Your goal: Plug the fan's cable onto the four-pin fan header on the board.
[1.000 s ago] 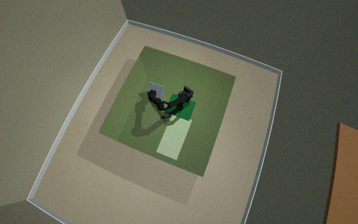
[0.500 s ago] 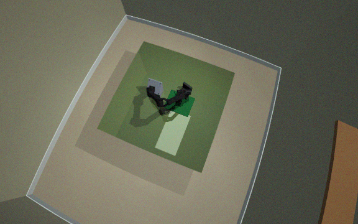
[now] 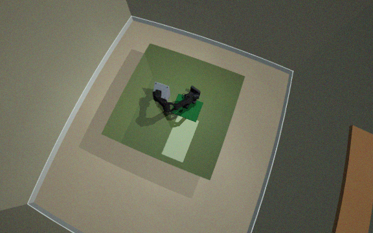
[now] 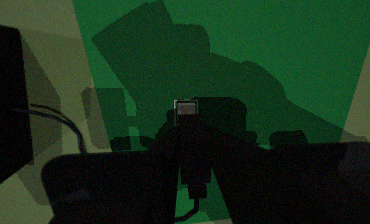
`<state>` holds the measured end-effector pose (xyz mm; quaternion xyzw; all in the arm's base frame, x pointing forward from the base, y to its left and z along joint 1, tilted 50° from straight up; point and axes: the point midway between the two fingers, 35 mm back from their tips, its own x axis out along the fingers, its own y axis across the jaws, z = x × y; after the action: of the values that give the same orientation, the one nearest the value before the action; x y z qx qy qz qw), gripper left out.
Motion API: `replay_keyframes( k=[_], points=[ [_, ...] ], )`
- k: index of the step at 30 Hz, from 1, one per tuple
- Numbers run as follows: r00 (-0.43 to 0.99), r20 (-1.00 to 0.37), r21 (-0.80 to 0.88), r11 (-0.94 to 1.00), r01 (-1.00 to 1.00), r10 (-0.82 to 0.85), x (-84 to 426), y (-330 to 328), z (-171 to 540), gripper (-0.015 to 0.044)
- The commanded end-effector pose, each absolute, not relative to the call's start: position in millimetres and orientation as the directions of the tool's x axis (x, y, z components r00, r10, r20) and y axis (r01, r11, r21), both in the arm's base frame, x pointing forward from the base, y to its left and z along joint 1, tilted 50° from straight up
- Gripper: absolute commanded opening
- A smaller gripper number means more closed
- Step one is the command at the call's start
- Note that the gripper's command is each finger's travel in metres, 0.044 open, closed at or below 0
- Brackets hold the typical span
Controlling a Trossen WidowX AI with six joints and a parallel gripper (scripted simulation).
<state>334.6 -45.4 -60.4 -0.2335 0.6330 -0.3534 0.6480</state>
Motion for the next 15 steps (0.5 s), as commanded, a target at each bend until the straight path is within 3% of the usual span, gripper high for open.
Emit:
replay_keyframes(
  k=[1, 15],
  points=[
    [-0.049, -0.652, -0.753, 0.638, 0.159, -0.757, 335.1, -46.5, -60.6, 0.0],
    [-0.049, -0.652, -0.753, 0.638, 0.162, -0.757, 336.3, -48.7, -62.9, 0.0]
  ],
)
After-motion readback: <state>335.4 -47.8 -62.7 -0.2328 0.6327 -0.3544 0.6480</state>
